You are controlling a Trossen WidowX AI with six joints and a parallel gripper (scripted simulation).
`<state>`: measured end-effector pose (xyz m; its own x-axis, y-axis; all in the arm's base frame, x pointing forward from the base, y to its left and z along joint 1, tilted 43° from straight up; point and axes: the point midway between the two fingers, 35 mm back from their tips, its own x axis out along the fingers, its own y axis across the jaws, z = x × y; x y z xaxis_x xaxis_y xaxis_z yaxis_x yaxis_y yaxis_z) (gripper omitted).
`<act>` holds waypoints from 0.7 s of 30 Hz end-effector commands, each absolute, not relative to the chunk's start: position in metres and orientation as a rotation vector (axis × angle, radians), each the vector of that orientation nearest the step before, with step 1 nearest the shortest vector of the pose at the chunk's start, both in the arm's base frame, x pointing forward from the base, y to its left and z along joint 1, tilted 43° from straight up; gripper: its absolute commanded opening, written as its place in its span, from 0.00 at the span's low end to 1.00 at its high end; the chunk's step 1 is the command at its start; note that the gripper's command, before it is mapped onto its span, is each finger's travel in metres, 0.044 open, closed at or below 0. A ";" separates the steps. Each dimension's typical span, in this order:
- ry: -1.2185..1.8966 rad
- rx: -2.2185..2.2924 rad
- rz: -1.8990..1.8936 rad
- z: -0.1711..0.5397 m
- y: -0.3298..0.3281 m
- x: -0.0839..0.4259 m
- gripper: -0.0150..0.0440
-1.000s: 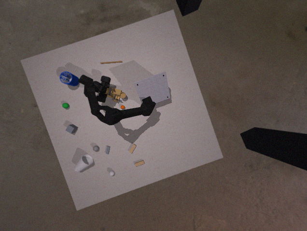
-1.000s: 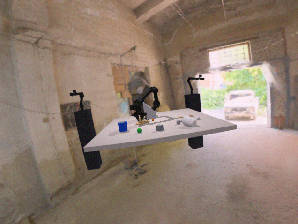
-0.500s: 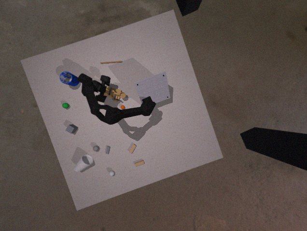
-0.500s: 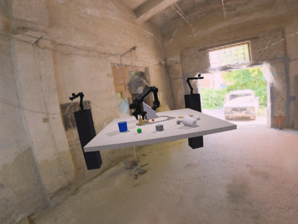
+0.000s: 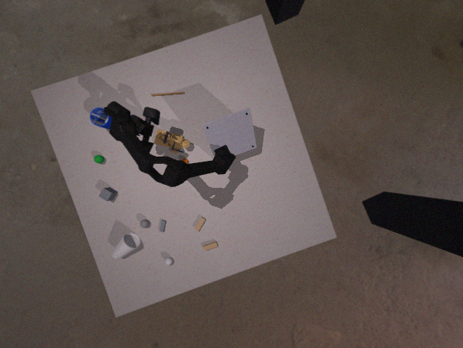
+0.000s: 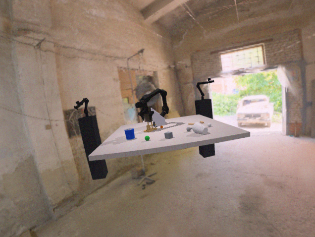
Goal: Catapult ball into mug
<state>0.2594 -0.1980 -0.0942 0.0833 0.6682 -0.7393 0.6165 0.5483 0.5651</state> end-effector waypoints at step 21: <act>1.590 1.116 0.056 -0.140 -0.156 0.265 1.00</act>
<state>0.2653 -0.1594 -0.1353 0.0847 0.6643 -0.7427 0.6101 0.5547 0.5658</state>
